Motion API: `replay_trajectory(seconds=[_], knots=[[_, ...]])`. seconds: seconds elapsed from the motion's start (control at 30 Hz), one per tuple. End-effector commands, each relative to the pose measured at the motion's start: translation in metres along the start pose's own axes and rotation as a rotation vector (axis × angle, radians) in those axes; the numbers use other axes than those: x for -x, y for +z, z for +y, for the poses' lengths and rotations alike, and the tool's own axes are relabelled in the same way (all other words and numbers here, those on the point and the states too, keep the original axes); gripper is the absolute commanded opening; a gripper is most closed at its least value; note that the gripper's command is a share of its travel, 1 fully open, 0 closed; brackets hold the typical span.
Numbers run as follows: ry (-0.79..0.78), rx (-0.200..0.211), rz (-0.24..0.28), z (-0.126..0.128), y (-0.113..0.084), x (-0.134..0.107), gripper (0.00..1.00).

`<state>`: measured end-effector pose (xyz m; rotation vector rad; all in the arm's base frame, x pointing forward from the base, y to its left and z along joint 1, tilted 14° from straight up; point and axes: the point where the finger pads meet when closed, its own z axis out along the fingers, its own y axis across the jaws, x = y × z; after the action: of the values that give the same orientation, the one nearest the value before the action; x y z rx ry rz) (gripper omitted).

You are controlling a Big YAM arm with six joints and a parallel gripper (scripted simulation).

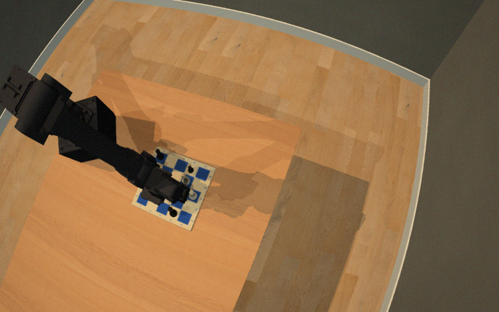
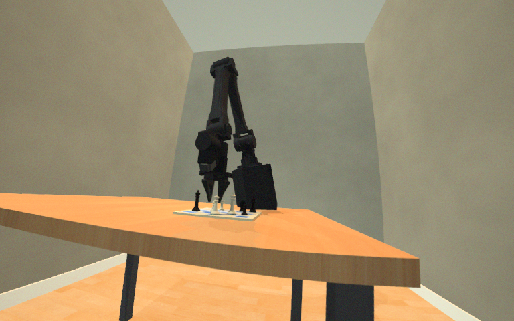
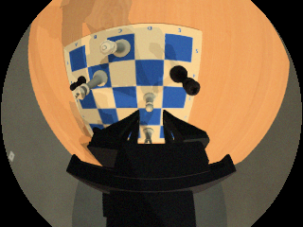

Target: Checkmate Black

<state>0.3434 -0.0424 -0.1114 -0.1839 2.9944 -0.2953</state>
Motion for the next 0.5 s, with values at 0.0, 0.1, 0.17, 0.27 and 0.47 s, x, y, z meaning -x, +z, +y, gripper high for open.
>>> replay_trajectory(seconds=[0.0, 0.1, 0.17, 0.27, 0.47], knots=[[0.001, -0.004, -0.029, 0.003, -0.025, 0.011, 0.33], [0.001, -0.004, -0.027, 0.003, -0.042, 0.010, 0.33], [0.001, -0.004, -0.026, 0.003, -0.052, 0.009, 0.33], [0.001, -0.004, -0.028, 0.003, -0.057, 0.010, 0.33], [0.005, -0.005, -0.046, 0.001, -0.078, 0.020, 0.33]])
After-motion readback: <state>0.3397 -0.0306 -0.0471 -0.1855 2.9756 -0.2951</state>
